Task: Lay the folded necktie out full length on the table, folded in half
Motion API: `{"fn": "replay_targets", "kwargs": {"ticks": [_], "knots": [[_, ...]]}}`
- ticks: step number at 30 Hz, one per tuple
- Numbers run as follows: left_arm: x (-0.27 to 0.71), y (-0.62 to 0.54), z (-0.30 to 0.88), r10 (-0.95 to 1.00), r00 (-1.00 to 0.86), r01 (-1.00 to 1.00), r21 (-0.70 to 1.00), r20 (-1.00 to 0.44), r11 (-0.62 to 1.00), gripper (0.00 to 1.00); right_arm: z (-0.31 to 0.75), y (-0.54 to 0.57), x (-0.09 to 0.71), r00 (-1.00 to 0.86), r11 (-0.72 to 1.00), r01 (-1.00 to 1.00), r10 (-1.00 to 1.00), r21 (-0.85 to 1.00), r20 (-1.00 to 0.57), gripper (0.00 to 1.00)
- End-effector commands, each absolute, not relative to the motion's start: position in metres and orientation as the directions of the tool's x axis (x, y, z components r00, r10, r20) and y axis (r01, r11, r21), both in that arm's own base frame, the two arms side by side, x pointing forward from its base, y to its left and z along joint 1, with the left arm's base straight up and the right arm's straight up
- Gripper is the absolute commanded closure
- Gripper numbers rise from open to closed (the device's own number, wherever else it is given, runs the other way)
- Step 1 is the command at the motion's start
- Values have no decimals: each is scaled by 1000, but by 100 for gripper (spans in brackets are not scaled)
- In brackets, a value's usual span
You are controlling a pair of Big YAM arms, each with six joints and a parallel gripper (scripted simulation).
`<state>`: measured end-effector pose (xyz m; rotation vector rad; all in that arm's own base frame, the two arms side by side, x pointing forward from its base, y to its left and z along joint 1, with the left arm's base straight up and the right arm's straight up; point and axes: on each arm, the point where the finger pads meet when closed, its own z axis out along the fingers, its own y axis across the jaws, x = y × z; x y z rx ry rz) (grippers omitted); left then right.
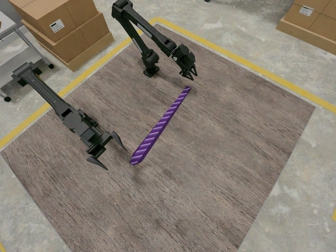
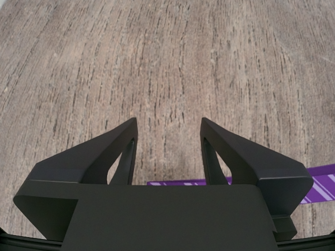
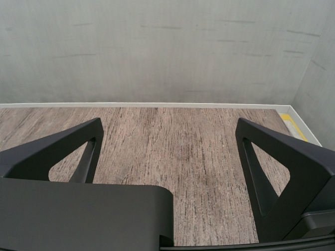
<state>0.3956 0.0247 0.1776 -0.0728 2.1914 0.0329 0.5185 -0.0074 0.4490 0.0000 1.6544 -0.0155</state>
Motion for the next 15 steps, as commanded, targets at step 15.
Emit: {"fn": "replay_targets", "kwargs": {"ticks": [15], "knots": [[431, 20, 258, -36, -445, -58, -11, -895, 998, 49, 481, 0, 521, -21, 1000, -1, 1, 1, -1000, 0]]}}
